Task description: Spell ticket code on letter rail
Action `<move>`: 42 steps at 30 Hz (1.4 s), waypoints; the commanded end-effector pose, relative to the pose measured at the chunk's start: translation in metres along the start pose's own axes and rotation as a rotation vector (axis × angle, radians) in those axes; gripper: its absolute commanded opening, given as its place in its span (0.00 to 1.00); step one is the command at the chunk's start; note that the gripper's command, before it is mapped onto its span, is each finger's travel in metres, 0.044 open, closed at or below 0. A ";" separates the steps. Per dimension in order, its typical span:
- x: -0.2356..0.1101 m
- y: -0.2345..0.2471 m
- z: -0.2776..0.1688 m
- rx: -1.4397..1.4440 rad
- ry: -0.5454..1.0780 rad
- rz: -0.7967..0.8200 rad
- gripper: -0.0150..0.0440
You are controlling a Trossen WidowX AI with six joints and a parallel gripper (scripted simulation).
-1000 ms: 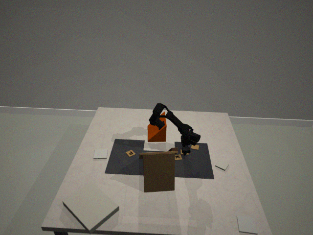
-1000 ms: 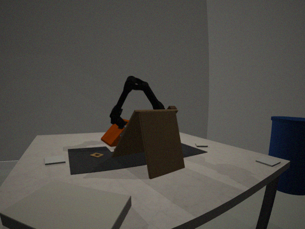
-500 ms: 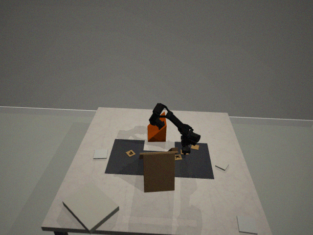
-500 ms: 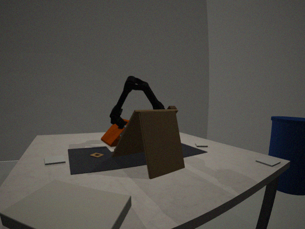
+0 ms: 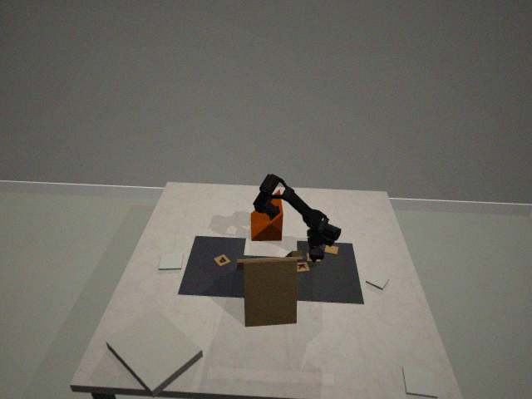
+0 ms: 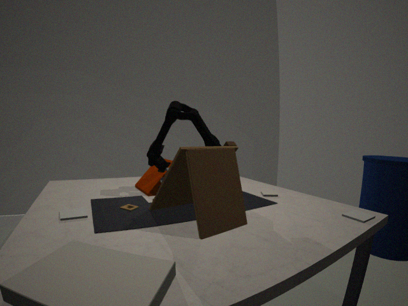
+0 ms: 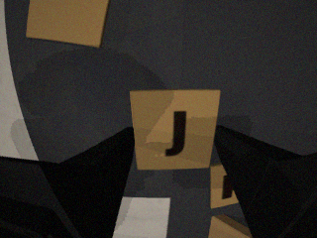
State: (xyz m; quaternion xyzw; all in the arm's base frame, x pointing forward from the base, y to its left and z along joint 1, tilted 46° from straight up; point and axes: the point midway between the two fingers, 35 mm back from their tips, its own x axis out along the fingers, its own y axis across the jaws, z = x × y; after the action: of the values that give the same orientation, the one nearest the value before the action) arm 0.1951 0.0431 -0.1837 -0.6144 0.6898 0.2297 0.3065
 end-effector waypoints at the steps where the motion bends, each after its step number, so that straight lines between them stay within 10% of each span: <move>1: -0.003 0.000 0.000 0.007 -0.005 0.000 0.25; 42: -0.021 0.005 -0.001 0.007 -0.006 0.001 0.25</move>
State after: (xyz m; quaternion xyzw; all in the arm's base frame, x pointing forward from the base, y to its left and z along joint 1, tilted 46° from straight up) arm 0.1907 0.0554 -0.1700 -0.6143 0.6899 0.2302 0.3060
